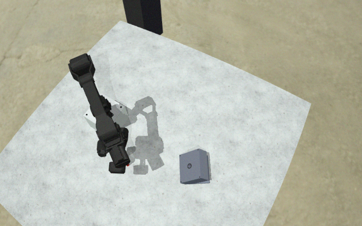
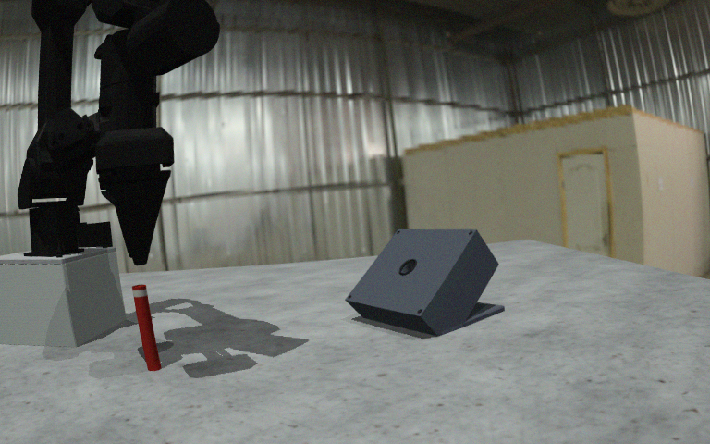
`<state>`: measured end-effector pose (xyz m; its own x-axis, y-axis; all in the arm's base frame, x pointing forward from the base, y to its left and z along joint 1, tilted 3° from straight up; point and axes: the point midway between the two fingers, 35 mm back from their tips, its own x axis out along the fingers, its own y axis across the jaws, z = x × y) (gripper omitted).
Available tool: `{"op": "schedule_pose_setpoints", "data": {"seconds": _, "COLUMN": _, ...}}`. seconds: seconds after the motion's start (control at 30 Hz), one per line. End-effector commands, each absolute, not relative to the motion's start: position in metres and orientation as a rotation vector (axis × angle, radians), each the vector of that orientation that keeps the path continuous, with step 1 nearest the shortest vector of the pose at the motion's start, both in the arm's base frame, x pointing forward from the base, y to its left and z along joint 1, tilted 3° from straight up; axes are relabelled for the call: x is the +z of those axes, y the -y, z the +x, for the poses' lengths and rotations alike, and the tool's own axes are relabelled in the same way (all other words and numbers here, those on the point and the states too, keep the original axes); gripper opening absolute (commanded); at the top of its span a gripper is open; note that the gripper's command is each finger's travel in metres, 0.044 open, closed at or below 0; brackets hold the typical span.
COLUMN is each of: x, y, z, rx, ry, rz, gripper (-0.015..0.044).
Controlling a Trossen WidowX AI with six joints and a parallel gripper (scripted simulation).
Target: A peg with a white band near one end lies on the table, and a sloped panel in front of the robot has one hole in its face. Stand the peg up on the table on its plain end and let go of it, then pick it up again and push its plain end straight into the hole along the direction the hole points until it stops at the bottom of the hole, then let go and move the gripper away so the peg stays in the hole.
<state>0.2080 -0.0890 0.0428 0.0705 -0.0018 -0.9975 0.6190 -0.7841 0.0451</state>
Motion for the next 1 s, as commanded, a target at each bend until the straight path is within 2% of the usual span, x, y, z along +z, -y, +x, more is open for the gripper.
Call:
{"op": "schedule_pose_setpoints", "data": {"seconds": 0.0, "x": 0.039, "y": 0.089, "z": 0.207, "rx": -1.757, "ry": -0.623, "rz": 1.873, "gripper": 0.0440}}
{"op": "schedule_pose_setpoints", "data": {"seconds": 0.97, "x": -0.008, "y": 0.090, "z": 0.211, "rx": -1.758, "ry": -0.624, "rz": 1.873, "gripper": 0.0440}}
